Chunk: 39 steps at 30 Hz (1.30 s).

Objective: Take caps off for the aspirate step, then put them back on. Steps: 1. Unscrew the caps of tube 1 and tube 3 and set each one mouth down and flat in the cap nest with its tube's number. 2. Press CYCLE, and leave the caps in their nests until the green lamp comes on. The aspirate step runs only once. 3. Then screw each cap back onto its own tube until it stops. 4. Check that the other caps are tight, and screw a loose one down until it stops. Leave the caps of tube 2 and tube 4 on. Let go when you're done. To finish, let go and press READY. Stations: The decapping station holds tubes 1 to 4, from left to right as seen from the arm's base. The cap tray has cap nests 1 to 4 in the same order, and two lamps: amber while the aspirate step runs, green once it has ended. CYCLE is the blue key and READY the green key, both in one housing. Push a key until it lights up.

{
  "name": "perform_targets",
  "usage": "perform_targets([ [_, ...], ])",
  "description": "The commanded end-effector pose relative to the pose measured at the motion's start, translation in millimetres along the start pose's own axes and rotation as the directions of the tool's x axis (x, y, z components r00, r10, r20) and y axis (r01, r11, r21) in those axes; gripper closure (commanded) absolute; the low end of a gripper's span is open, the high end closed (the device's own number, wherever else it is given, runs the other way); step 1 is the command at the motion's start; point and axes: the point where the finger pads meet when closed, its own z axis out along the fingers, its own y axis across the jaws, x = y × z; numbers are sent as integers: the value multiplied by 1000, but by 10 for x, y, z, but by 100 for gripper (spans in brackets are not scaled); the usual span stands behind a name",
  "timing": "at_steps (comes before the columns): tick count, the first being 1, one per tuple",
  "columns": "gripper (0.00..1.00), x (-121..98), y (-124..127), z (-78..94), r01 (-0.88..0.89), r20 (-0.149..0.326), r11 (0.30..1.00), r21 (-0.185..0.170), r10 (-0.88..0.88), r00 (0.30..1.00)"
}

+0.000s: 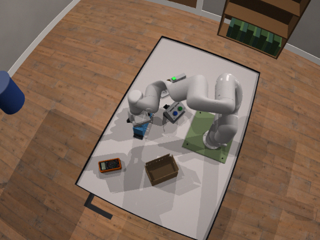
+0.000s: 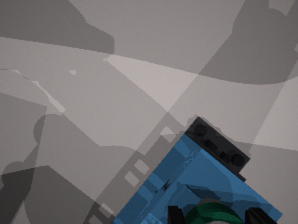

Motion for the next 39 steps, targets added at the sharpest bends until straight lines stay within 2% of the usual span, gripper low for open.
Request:
perform_targets([
  [1, 100, -6, 11, -14, -179, -1, 984, -5, 179, 984],
  [3, 100, -6, 11, -14, -179, -1, 984, -5, 179, 984],
  [7, 100, -6, 12, -13, -371, -2, 929, -4, 371, 929],
  [13, 100, -6, 12, -11, -609, -3, 793, -4, 609, 793],
  [18, 100, -6, 12, -9, -764, -4, 646, -3, 764, 646],
  [20, 100, -6, 12, -9, -764, -4, 646, -3, 764, 646],
  [25, 100, -6, 12, -8, -908, -4, 420, -2, 908, 420],
  [30, 100, -6, 12, -6, -975, -5, 222, -1, 975, 222],
  [39, 100, -6, 12, -6, -977, -5, 213, -1, 977, 213],
])
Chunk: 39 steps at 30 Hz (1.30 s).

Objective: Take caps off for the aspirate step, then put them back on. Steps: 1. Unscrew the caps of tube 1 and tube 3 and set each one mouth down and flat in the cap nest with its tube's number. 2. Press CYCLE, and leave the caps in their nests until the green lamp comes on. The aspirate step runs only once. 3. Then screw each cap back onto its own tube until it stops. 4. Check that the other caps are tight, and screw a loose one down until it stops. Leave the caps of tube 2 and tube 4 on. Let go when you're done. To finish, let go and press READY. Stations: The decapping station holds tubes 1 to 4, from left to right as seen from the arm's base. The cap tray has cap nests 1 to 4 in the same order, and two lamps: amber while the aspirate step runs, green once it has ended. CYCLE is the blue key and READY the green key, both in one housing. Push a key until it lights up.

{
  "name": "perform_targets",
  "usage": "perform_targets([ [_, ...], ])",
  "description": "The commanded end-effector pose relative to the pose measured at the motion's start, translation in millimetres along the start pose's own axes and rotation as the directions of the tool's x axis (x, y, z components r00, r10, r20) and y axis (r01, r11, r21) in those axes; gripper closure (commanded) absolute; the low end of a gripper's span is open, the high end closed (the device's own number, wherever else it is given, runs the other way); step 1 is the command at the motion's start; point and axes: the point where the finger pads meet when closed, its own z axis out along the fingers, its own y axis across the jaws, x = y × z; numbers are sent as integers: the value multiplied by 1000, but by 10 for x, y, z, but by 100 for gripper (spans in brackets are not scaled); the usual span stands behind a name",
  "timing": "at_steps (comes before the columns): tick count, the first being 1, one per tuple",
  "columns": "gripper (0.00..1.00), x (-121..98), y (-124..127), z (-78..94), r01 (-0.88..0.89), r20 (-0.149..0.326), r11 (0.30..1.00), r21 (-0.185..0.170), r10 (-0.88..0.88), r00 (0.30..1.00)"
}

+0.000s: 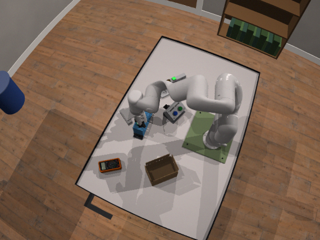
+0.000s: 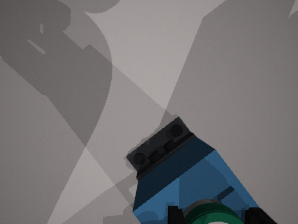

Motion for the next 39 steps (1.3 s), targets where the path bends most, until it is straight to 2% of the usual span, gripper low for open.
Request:
perform_targets([
  [1, 100, 9, 9, -15, -19, -5, 1000, -1, 19, 1000],
  [2, 54, 9, 9, -15, -19, -5, 1000, -1, 19, 1000],
  [15, 54, 9, 9, -45, -19, -5, 1000, -1, 19, 1000],
  [29, 54, 7, 9, -466, -19, -5, 1000, -1, 19, 1000],
  [33, 54, 7, 9, -476, -19, -5, 1000, -1, 19, 1000],
  [36, 54, -227, 96, -475, 229, -4, 974, -2, -229, 974],
  [39, 54, -349, 142, -474, 333, -4, 943, -3, -333, 943],
])
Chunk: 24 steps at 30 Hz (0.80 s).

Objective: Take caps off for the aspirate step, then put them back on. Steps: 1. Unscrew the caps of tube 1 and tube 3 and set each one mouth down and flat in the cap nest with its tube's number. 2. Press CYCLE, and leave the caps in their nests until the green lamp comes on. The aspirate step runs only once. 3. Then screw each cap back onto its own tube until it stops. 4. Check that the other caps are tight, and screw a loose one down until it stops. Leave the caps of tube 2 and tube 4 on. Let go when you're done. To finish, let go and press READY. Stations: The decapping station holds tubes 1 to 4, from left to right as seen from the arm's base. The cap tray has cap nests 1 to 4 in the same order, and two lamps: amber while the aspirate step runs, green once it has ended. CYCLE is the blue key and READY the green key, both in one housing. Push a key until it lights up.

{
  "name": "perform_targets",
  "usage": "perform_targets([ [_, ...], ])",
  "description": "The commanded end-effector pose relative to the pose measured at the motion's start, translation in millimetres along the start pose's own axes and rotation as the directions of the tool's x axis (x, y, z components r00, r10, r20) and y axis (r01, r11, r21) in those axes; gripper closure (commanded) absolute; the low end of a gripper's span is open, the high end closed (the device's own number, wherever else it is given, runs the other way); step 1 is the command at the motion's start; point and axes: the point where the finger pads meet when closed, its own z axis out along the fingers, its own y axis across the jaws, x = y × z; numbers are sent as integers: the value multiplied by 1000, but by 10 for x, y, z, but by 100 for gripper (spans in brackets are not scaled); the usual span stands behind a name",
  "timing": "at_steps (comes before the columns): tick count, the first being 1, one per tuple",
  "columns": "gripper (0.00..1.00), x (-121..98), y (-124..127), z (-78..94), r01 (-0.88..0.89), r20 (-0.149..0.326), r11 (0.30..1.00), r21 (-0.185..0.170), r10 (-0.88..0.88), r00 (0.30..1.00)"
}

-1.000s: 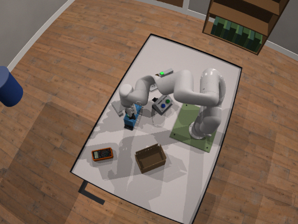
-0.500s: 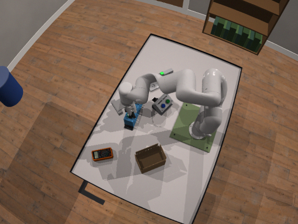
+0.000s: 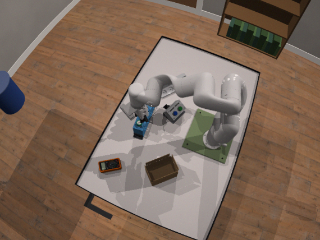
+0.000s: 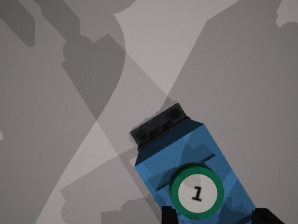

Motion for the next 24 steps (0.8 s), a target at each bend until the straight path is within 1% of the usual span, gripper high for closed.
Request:
perform_targets([
  [1, 54, -273, 86, -27, 276, -5, 961, -6, -276, 961],
  [4, 54, -389, 117, -26, 389, -4, 921, -6, -389, 921],
  [8, 54, -545, 158, -25, 532, -3, 847, -6, -532, 847],
  [10, 54, -545, 158, -25, 532, -3, 847, -6, -532, 847],
  [11, 54, -626, 180, -25, 617, -2, 787, -7, -617, 787],
  [12, 54, -693, 197, -25, 654, -2, 757, -6, -654, 757],
  [17, 54, -877, 246, -24, 785, 0, 620, -7, -785, 620],
  [24, 54, -1149, 318, -23, 926, 2, 378, -6, -926, 378],
])
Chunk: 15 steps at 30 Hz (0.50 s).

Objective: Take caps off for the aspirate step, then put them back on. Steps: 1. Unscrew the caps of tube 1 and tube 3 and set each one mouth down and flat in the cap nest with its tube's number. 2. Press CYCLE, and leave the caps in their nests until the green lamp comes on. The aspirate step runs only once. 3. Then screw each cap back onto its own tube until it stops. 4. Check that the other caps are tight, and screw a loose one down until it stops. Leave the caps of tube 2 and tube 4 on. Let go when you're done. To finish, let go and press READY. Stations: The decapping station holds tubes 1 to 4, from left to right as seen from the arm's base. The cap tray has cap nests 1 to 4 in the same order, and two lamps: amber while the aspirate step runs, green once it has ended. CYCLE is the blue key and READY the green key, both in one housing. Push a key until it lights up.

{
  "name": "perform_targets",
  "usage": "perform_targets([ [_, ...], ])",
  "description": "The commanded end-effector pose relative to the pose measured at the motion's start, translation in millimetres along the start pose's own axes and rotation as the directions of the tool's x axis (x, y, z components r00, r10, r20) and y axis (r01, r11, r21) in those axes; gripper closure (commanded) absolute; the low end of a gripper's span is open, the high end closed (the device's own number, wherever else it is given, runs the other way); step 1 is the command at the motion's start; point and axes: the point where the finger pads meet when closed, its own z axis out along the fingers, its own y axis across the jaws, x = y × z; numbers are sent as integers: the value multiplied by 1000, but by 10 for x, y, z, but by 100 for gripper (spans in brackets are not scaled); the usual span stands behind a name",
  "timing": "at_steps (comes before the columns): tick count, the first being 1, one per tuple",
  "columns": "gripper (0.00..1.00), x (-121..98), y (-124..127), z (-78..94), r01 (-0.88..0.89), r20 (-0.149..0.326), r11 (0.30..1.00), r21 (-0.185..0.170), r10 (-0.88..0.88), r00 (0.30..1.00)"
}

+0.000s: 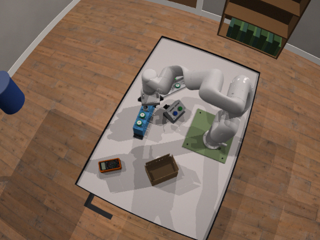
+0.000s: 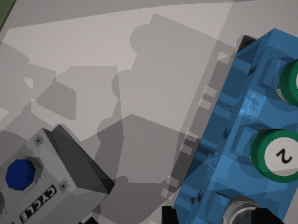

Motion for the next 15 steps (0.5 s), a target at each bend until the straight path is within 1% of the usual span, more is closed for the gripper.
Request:
perform_targets([
  [1, 54, -205, -148, -18, 276, 6, 961, -9, -276, 961],
  [3, 54, -205, -148, -18, 276, 6, 961, -9, -276, 961],
  [4, 54, -270, -201, -18, 374, 7, 927, -8, -374, 927],
  [6, 54, -389, -298, -17, 447, 9, 894, -7, -447, 894],
  [15, 54, -799, -634, -15, 447, 9, 894, -7, -447, 894],
])
